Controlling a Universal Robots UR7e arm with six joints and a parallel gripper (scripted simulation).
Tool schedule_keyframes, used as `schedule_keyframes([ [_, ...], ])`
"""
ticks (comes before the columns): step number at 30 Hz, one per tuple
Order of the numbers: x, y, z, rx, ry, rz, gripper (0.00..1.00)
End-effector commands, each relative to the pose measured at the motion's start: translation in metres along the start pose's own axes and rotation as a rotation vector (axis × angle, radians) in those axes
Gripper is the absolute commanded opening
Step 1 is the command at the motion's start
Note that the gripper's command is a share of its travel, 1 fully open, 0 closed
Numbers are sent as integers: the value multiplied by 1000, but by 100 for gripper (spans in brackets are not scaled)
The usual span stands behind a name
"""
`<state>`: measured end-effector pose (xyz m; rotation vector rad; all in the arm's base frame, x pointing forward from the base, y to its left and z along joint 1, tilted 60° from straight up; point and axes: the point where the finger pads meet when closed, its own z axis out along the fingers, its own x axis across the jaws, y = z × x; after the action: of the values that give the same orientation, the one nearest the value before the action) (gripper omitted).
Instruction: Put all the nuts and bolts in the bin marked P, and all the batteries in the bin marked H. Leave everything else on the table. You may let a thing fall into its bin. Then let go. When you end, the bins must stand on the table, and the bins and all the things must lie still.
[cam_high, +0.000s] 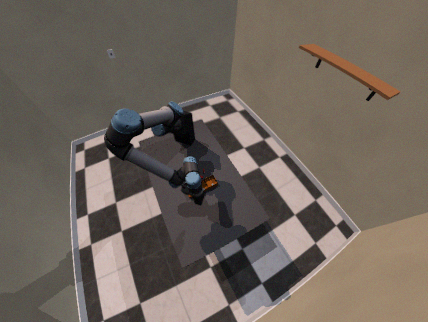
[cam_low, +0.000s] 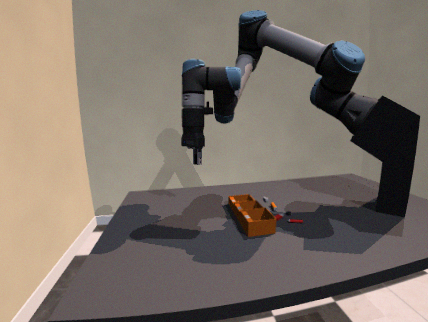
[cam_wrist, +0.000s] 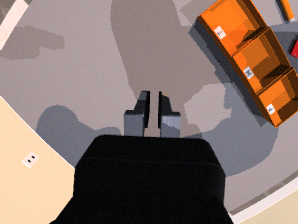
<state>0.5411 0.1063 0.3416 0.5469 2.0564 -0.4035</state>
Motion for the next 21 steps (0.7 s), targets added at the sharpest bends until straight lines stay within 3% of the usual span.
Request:
schedule_keyframes([
  [1, 20, -5, -2, 6, 2, 74, 31],
  [3, 35, -8, -3, 7, 3, 92, 31],
  [21, 35, -8, -3, 7, 3, 92, 31],
])
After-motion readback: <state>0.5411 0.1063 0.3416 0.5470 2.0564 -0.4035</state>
